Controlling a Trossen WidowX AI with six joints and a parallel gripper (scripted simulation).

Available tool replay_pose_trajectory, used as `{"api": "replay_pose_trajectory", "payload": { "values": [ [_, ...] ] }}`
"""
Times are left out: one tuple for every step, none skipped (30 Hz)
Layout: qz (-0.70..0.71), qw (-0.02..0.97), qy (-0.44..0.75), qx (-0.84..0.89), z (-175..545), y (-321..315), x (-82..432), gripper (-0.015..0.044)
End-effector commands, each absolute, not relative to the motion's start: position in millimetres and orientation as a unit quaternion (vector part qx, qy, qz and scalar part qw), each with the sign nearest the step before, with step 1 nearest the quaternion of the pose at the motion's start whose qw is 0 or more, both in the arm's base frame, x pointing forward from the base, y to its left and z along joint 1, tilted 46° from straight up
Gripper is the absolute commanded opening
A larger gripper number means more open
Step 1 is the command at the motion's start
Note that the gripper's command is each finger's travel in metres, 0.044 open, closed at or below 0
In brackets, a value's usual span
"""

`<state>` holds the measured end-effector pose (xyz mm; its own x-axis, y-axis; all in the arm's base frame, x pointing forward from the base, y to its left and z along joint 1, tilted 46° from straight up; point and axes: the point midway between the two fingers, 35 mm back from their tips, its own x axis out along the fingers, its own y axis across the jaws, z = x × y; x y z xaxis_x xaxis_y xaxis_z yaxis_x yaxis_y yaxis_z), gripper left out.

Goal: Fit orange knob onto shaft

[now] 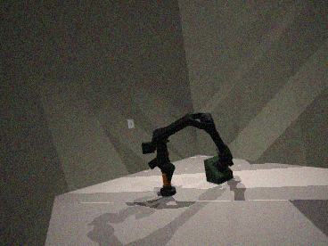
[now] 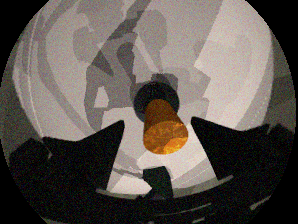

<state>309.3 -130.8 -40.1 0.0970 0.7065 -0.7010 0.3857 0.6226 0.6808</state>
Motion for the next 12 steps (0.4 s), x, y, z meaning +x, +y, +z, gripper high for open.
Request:
{"api": "replay_pose_trajectory", "payload": {
  "values": [
    [0.124,0.623,0.653,0.412,-11,-167,306,0.0440],
    [0.124,0.623,0.654,0.412,-1,-177,304,0.0440],
    [0.125,0.622,0.654,0.412,7,-184,301,0.0440],
    [0.125,0.622,0.654,0.412,12,-188,299,0.0440],
    [0.125,0.622,0.654,0.412,14,-189,299,0.0440],
    [0.125,0.622,0.654,0.412,14,-190,300,0.0440],
    [0.125,0.622,0.654,0.412,14,-190,302,0.0440],
    [0.125,0.622,0.654,0.412,14,-190,303,0.0440],
    [0.125,0.622,0.654,0.412,14,-190,303,0.0440],
    [0.125,0.622,0.654,0.412,14,-190,303,0.0440],
    [0.125,0.622,0.654,0.412,14,-190,303,0.0440],
    [0.125,0.622,0.654,0.412,14,-190,303,0.0440]
  ]
}}
